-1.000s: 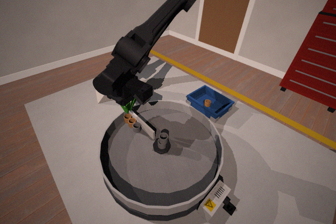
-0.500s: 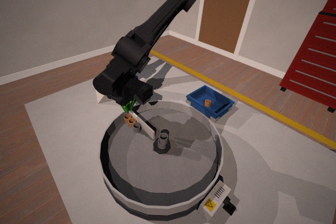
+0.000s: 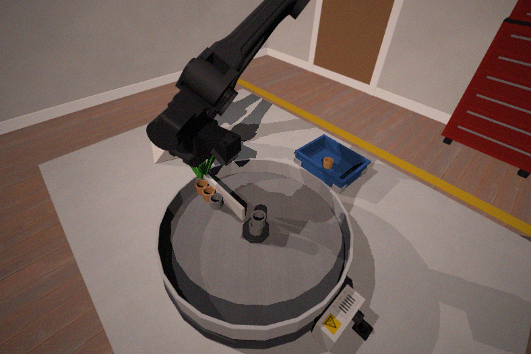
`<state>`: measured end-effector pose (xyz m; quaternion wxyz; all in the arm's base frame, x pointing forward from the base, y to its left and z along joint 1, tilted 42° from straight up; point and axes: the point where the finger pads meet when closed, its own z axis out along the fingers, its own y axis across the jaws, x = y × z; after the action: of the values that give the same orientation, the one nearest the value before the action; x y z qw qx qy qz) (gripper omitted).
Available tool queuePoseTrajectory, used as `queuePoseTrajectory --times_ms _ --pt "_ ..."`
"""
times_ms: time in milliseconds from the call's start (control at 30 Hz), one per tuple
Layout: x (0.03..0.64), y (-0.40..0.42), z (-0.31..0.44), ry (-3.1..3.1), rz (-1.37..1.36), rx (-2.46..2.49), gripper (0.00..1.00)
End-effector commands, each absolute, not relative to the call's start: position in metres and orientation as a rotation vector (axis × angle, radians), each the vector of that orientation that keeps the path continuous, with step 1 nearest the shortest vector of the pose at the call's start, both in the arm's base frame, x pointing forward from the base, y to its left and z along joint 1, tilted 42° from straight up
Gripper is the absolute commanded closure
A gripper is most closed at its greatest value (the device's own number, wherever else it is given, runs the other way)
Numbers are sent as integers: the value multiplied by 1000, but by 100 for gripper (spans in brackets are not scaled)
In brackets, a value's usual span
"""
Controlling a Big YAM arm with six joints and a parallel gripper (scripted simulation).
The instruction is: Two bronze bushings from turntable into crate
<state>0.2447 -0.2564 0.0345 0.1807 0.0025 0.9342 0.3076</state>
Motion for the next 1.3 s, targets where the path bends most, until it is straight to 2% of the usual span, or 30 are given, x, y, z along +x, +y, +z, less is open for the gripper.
queuePoseTrajectory --times_ms 0,1267 --pt "248 -278 37 2632 811 0 87" --pt "249 -252 19 2634 839 37 87"
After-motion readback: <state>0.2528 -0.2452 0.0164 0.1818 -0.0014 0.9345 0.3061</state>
